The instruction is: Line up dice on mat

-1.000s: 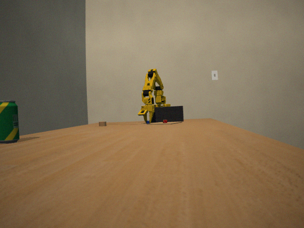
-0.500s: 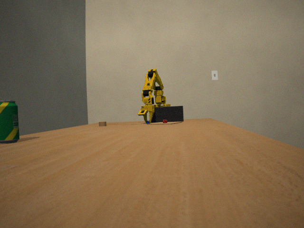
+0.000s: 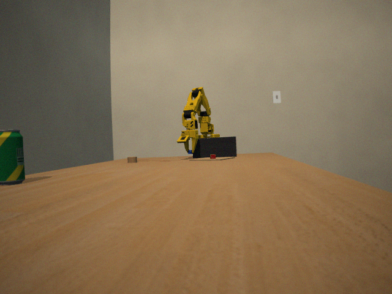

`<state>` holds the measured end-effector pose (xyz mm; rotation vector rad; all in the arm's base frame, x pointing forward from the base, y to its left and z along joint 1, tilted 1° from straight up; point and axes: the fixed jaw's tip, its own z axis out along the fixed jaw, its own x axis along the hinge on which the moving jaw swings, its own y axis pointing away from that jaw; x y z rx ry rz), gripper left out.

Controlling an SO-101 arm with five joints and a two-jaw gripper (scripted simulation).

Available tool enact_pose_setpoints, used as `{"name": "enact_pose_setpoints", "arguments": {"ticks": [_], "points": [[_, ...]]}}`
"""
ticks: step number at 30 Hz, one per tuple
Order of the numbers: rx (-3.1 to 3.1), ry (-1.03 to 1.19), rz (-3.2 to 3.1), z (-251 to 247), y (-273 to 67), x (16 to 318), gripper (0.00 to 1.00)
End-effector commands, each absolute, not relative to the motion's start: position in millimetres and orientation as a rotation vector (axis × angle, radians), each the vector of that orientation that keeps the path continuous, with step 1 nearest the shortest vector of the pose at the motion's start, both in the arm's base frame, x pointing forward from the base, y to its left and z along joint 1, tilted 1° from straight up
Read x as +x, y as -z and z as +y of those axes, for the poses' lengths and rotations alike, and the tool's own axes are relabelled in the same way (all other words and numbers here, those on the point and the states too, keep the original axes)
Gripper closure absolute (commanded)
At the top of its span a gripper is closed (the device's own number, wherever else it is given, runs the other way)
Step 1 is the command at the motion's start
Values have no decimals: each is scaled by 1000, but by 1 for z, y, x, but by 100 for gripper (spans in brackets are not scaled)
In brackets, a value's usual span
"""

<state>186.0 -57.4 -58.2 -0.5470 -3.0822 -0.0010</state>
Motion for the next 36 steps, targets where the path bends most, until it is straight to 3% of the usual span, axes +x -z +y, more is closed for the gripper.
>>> {"name": "enact_pose_setpoints", "arguments": {"ticks": [1, 19, 36], "points": [[-548, 4, -3079, -58, 46, 184, 100], [-505, 3, -3086, -52, 36, 185, 100], [72, -1, -3122, 19, 42, 204, 100]]}}
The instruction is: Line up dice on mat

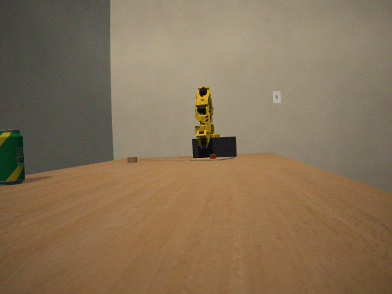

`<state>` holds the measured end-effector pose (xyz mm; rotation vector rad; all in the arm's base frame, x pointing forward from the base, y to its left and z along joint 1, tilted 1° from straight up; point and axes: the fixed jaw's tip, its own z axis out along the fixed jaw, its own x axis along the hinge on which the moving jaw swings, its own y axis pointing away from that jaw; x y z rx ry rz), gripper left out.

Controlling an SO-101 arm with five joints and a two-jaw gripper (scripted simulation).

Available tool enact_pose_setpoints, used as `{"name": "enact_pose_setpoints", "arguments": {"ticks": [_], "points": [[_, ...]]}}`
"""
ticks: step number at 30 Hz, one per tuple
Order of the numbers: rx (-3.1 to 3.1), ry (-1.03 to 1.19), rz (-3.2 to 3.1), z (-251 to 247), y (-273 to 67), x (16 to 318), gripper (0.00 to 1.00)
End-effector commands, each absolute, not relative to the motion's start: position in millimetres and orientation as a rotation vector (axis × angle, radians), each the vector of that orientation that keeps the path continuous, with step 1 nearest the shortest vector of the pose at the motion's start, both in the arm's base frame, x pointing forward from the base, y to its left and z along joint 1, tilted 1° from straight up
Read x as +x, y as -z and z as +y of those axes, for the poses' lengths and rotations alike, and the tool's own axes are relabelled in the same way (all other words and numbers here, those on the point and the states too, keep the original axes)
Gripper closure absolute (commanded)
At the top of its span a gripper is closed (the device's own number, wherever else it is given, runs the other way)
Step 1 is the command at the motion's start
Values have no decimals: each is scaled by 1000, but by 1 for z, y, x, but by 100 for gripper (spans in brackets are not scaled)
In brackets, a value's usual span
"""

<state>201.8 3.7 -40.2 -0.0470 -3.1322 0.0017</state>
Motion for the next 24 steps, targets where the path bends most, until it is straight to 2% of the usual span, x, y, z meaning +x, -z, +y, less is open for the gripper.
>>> {"name": "enact_pose_setpoints", "arguments": {"ticks": [1, 24], "points": [[103, -1, -3121, 23, 43, 204, 100], [211, -3, -3113, 39, 42, 205, 100]]}}
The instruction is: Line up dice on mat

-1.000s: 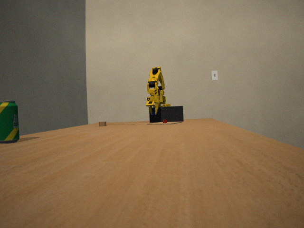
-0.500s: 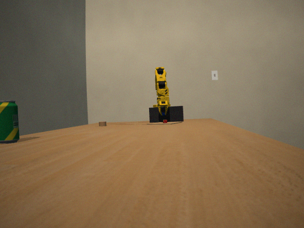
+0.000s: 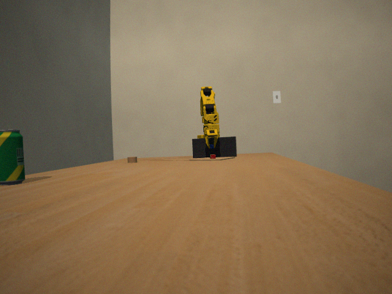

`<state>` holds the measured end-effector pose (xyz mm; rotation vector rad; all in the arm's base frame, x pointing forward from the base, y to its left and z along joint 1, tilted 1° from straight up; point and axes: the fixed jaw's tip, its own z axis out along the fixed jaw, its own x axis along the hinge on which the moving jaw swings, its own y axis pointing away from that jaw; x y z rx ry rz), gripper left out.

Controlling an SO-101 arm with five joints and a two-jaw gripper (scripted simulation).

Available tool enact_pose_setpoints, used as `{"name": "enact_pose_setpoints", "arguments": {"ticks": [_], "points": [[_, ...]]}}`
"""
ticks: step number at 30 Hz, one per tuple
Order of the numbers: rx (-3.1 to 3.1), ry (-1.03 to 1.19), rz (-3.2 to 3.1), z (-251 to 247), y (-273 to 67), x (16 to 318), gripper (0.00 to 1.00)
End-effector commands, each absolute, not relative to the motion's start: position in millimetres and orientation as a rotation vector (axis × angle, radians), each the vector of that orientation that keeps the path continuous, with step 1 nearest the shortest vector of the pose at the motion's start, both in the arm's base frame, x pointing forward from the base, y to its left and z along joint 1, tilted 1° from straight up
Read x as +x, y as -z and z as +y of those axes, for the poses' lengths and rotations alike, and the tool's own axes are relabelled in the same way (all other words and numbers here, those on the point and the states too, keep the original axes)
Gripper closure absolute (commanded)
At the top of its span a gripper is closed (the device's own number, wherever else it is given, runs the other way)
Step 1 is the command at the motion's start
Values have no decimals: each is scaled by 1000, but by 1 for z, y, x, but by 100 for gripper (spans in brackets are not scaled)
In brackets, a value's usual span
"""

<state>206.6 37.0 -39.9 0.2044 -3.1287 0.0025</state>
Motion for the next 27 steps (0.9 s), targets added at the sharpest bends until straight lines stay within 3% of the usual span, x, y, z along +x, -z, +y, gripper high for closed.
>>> {"name": "enact_pose_setpoints", "arguments": {"ticks": [1, 27], "points": [[211, -3, -3113, 39, 42, 205, 100], [211, -3, -3113, 38, 50, 205, 100]]}}
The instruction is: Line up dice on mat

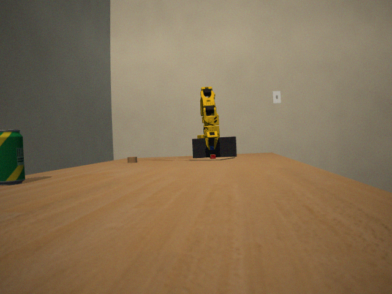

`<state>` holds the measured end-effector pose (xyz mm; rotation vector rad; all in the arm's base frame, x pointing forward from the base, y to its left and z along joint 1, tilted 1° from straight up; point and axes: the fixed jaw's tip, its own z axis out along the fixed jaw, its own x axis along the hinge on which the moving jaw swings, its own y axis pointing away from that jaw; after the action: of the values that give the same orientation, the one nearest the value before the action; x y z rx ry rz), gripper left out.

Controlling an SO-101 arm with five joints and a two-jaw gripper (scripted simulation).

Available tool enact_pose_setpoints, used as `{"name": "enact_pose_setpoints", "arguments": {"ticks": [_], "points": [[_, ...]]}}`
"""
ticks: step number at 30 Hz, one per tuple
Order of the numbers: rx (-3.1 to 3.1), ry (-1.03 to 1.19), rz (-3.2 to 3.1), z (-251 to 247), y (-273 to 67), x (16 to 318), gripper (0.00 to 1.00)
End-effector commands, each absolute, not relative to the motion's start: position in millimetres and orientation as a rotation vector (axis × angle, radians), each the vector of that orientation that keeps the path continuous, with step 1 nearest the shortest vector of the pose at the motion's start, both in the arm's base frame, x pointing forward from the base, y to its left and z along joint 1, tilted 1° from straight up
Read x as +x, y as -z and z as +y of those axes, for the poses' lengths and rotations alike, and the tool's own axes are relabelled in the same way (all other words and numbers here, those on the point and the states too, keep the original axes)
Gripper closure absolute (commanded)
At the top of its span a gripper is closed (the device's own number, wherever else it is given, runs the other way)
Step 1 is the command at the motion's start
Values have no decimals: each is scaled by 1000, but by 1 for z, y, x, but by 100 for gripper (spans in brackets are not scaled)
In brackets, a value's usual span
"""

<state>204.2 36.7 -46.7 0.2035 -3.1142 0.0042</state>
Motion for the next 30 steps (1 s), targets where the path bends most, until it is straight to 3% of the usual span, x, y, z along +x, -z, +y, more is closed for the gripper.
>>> {"name": "enact_pose_setpoints", "arguments": {"ticks": [1, 30], "points": [[211, -3, -3113, 38, 51, 205, 100], [211, -3, -3113, 38, 60, 205, 100]]}}
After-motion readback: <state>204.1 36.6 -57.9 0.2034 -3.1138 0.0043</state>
